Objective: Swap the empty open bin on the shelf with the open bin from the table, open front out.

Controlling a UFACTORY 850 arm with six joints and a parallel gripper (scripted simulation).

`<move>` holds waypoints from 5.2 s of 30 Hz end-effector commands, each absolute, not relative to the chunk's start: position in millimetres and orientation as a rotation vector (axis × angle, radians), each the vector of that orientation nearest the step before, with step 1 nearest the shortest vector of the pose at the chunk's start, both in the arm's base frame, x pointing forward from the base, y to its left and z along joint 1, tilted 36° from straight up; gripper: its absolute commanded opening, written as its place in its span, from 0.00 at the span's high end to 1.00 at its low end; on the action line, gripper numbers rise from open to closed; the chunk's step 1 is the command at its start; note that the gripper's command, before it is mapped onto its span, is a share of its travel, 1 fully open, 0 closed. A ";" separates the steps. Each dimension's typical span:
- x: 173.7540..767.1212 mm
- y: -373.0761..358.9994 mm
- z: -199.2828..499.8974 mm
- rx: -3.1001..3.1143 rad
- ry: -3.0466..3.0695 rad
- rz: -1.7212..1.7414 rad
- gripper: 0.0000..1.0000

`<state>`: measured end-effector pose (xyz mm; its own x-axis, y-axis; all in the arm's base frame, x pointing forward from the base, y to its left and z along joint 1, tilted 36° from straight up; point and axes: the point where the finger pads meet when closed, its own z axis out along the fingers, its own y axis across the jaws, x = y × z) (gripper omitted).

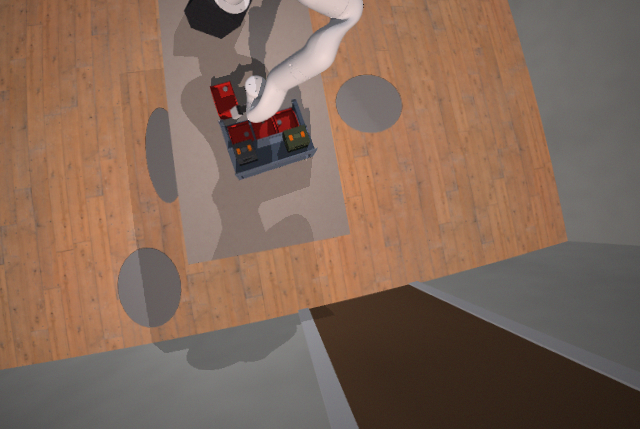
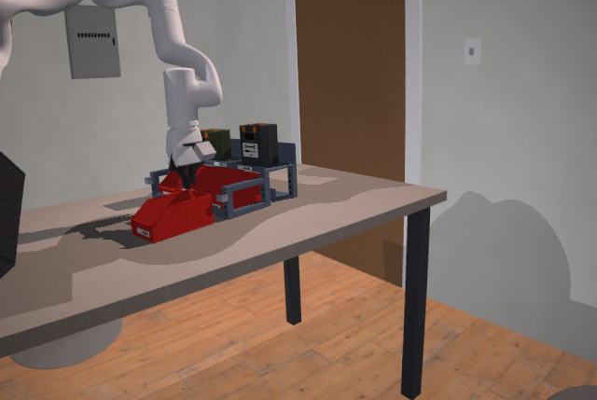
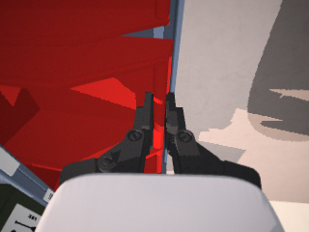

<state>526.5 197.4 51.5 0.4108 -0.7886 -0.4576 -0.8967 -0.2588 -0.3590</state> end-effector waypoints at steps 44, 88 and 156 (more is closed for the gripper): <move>467.7 180.0 28.1 -2.100 1.426 0.246 1.00; 389.3 157.5 -3.4 -2.100 1.426 0.246 1.00; 354.3 147.4 -17.4 -2.100 1.426 0.246 1.00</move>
